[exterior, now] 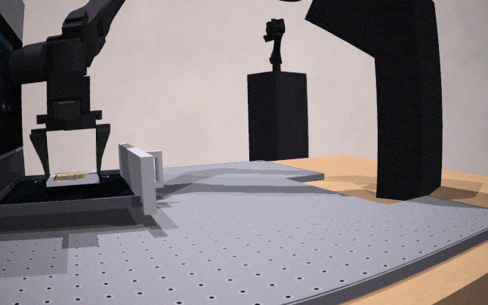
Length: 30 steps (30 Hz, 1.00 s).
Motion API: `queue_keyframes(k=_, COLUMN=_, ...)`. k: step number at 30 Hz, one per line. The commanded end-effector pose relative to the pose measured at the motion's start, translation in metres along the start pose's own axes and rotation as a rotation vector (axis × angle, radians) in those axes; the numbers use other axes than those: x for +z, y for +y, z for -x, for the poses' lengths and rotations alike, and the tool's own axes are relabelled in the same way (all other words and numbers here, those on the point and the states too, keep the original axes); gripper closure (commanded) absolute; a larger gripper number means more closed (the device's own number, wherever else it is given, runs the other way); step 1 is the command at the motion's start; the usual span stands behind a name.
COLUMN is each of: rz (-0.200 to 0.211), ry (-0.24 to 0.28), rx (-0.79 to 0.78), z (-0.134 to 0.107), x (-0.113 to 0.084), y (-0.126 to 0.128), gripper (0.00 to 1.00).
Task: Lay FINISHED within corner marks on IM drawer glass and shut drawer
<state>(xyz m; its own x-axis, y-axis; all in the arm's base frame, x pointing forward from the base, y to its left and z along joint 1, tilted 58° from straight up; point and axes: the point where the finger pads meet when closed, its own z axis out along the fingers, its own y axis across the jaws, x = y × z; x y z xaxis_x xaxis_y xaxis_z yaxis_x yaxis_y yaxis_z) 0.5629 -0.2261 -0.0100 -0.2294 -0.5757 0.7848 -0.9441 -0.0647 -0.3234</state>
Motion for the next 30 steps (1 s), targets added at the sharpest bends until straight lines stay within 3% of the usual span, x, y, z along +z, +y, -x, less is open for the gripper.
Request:
queue_keyframes(k=1, rz=-0.012, ry=0.001, rx=-0.001, z=0.001, x=0.004, y=-0.006, gripper=0.20)
queue_keyframes(k=5, rz=-0.009, ry=0.002, rx=0.000, z=0.000, x=0.006, y=-0.005, gripper=0.20)
queue_keyframes(k=6, rz=-0.028, ry=-0.002, rx=-0.005, z=0.003, x=-0.005, y=-0.011, gripper=0.20)
queue_keyframes(k=13, rz=-0.010, ry=0.001, rx=-0.002, z=0.001, x=0.008, y=-0.005, gripper=0.20)
queue_keyframes(k=30, rz=-0.016, ry=-0.002, rx=-0.008, z=0.005, x=0.010, y=-0.006, gripper=0.20)
